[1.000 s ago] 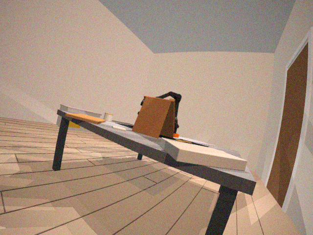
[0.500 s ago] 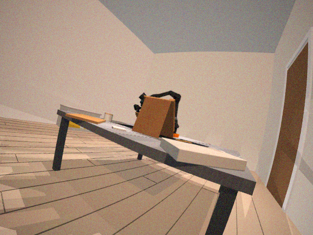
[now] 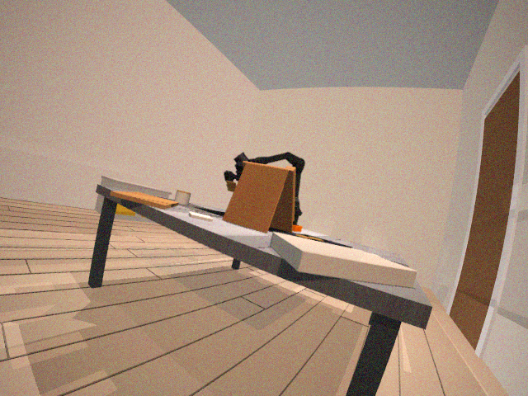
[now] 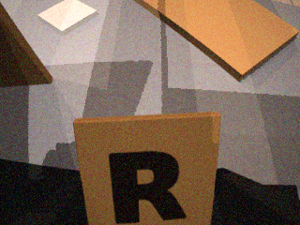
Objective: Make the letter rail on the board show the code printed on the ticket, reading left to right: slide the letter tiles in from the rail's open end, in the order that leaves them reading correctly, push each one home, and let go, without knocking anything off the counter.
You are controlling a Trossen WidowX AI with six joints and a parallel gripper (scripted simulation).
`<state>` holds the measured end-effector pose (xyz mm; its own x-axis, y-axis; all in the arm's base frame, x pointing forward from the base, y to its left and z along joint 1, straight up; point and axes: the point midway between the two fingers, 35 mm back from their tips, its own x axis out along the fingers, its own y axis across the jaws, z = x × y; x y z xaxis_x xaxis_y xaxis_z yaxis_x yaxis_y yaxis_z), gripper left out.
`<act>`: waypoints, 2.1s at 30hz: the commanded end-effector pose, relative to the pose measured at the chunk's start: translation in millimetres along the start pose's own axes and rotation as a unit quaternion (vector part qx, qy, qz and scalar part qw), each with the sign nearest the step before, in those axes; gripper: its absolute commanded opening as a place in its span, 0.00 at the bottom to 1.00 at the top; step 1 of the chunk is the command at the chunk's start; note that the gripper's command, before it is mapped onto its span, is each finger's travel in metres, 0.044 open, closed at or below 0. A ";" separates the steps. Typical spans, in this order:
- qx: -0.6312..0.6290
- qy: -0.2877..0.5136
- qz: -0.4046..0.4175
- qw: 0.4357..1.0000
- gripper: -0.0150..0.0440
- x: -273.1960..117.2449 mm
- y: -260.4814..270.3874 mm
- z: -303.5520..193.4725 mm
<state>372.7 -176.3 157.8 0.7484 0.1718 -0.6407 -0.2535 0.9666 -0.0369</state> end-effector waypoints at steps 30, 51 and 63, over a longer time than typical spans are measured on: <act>0.002 -0.004 0.001 1.000 0.25 -0.7 11.9 1.5; 0.003 -0.004 0.001 1.000 0.25 -1.1 22.4 2.3; 0.003 -0.004 0.001 1.000 0.25 -1.0 28.4 2.2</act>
<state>366.7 -150.7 157.8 0.7500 0.1785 -0.6369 -0.2550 0.9665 -0.0295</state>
